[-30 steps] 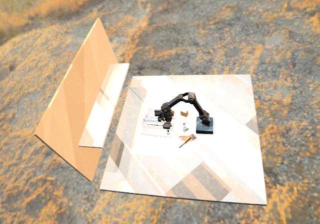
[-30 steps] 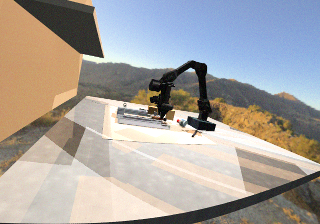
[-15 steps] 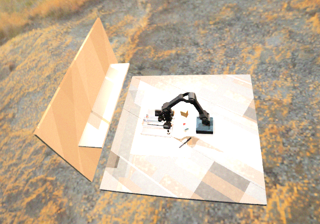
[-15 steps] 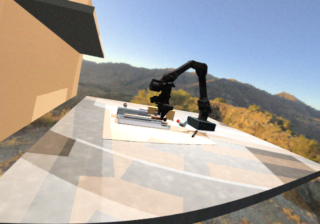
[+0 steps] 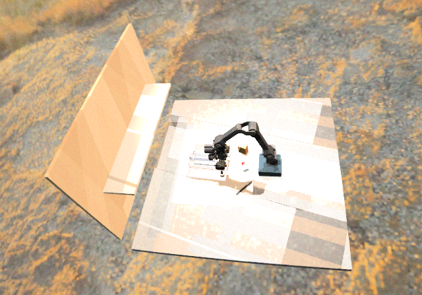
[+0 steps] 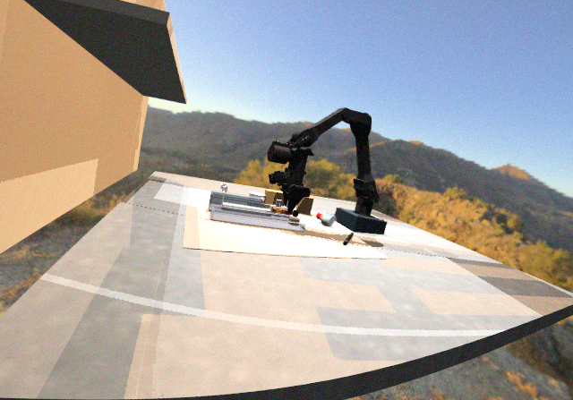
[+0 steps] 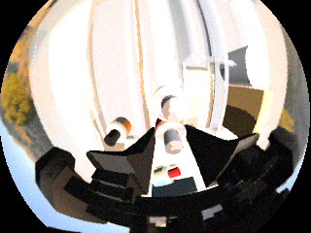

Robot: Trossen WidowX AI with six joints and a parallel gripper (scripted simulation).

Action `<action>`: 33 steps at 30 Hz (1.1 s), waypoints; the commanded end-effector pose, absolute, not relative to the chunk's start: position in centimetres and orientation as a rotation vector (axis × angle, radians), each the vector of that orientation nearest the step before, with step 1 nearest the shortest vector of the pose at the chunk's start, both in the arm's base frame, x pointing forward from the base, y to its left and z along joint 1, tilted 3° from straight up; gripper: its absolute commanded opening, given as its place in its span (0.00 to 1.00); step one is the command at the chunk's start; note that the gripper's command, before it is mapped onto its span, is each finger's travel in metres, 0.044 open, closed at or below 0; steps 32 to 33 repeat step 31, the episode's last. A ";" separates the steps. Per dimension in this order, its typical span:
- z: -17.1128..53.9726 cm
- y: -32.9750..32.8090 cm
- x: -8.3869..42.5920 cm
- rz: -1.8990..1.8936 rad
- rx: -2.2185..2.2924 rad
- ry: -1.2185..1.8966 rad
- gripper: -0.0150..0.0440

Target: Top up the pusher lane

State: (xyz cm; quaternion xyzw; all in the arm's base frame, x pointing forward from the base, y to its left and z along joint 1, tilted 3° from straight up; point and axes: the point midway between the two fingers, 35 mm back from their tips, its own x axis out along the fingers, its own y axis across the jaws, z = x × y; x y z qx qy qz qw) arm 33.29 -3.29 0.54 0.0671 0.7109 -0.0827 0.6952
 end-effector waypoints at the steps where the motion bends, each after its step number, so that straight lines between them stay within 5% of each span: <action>1: 0.5 -3.3 33.3 -0.184 0.148 1.586 0.70; 33: 2.8 -2.4 30.0 -0.183 0.148 1.589 0.74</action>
